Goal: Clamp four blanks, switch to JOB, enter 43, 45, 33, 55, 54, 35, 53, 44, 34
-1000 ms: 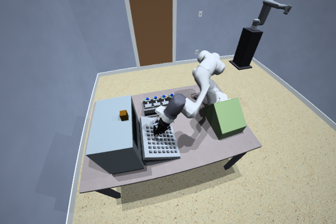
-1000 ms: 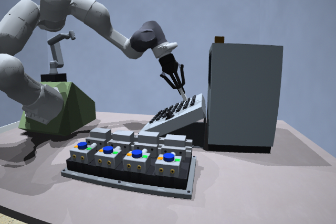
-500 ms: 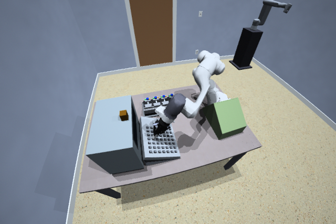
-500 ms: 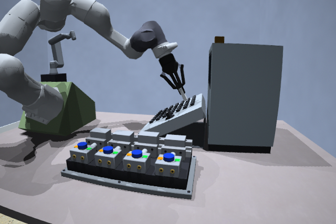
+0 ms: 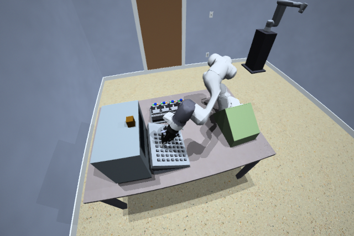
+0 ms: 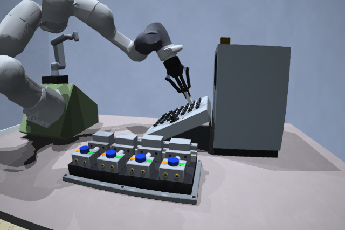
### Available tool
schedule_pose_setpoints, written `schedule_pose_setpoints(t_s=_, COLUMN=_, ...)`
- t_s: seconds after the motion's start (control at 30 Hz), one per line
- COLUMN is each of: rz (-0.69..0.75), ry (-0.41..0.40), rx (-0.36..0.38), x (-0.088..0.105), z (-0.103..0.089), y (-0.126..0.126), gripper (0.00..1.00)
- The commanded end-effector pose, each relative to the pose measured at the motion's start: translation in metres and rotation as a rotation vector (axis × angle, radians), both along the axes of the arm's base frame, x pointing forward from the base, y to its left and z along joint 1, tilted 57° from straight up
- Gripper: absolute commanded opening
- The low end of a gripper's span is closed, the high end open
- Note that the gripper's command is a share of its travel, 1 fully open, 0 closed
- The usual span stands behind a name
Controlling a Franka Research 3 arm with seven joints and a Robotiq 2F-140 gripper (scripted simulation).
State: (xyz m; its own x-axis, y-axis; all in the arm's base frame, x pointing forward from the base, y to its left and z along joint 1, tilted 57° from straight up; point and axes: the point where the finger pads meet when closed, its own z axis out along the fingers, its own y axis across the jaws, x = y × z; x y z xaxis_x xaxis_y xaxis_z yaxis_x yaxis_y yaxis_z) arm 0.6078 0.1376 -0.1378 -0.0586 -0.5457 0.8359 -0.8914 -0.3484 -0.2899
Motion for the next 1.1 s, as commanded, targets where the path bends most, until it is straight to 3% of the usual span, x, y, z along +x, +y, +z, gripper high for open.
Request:
schedule_pose_setpoints(t_s=0.0, rz=0.006, ry=0.006, rx=-0.003, x=0.0011, z=-0.0027, y=-0.0014, gripper=0.00)
schedule_pose_setpoints(t_s=1.07, rz=0.006, ry=0.006, rx=-0.003, x=0.0040, z=-0.0056, y=-0.0062, gripper=0.00)
